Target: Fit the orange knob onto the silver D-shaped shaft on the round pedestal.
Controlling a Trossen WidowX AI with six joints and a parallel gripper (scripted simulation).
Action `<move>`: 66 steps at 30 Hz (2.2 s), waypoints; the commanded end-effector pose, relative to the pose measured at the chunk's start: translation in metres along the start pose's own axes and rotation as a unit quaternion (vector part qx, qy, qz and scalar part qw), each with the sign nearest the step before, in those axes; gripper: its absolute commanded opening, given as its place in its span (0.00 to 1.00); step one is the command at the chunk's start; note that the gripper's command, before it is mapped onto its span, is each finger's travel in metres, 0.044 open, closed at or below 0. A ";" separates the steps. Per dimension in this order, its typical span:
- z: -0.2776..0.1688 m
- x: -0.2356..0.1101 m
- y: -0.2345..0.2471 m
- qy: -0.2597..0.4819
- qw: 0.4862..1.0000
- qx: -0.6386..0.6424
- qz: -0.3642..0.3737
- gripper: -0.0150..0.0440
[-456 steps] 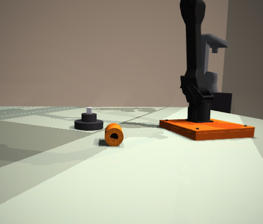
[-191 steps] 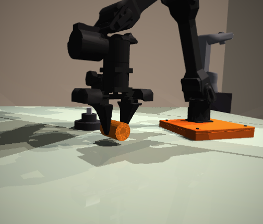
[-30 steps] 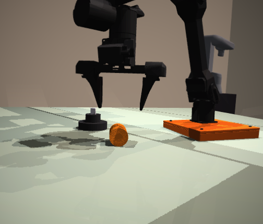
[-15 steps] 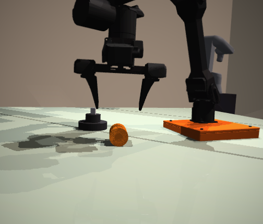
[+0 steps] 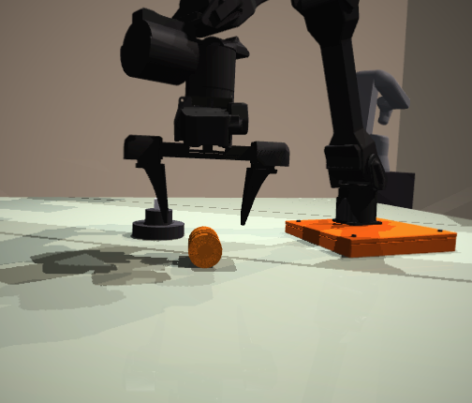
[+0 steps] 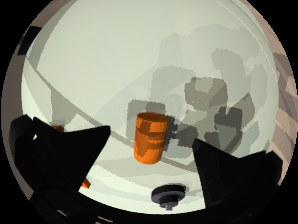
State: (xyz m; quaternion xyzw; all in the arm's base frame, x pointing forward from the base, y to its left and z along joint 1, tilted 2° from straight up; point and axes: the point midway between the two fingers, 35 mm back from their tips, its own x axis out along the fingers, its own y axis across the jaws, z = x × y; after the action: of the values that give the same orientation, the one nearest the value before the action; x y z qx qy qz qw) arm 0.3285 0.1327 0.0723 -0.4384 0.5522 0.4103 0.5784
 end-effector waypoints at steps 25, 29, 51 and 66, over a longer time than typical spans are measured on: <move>-0.003 0.041 0.002 0.004 1.000 -0.002 0.004 0.82; -0.003 0.041 0.002 0.004 1.000 -0.002 0.004 0.66; -0.003 0.041 0.002 0.004 1.000 -0.002 0.004 0.56; -0.011 0.034 0.001 -0.078 0.997 0.000 0.004 0.56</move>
State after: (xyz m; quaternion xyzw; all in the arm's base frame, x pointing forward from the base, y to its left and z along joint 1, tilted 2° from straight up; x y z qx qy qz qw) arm 0.3276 0.1252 0.0355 -0.4119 0.5230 0.4362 0.6055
